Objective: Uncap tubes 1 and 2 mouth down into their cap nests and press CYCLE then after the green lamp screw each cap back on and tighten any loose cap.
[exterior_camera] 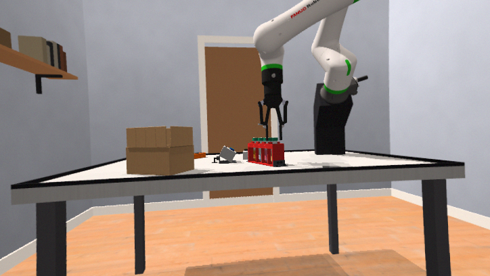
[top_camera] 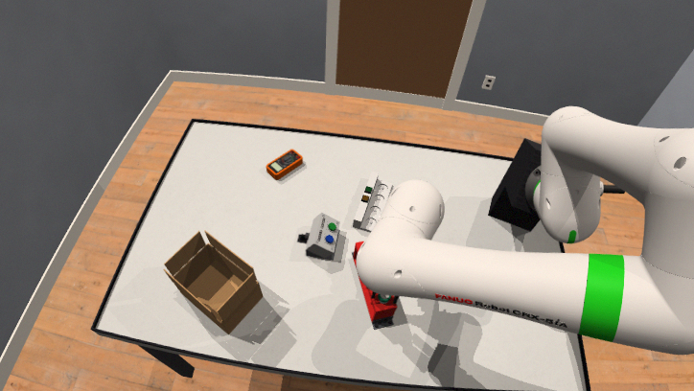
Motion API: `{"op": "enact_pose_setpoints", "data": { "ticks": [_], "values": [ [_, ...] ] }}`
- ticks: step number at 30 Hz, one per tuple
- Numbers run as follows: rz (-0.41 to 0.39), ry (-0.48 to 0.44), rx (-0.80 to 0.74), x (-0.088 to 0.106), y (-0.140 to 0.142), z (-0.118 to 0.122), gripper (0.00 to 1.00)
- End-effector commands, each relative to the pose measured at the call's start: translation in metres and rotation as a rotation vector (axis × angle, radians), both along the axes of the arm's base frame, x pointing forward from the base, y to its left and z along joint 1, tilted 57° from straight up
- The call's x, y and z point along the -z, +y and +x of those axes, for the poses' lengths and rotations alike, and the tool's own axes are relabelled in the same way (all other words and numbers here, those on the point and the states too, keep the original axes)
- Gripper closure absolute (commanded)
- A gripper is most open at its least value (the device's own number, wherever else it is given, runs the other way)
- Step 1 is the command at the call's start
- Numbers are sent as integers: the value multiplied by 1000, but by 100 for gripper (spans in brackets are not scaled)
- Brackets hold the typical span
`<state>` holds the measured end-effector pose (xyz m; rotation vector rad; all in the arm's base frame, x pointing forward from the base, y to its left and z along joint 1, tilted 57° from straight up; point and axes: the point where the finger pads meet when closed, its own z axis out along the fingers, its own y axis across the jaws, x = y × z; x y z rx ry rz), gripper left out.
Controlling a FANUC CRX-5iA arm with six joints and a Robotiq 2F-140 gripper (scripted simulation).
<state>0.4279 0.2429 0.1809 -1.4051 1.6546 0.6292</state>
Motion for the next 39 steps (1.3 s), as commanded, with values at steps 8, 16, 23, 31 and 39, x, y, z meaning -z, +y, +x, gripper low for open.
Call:
{"op": "enact_pose_setpoints", "data": {
  "ticks": [8, 16, 23, 31, 39],
  "values": [
    [-21, 45, 27, -1, 0, 1, 70],
    [-21, 45, 27, -1, 0, 1, 70],
    [-92, -156, -104, -1, 0, 1, 70],
    [-175, -397, -262, -1, 0, 1, 70],
    [-286, -720, -472, -1, 0, 1, 70]
  ]
}}
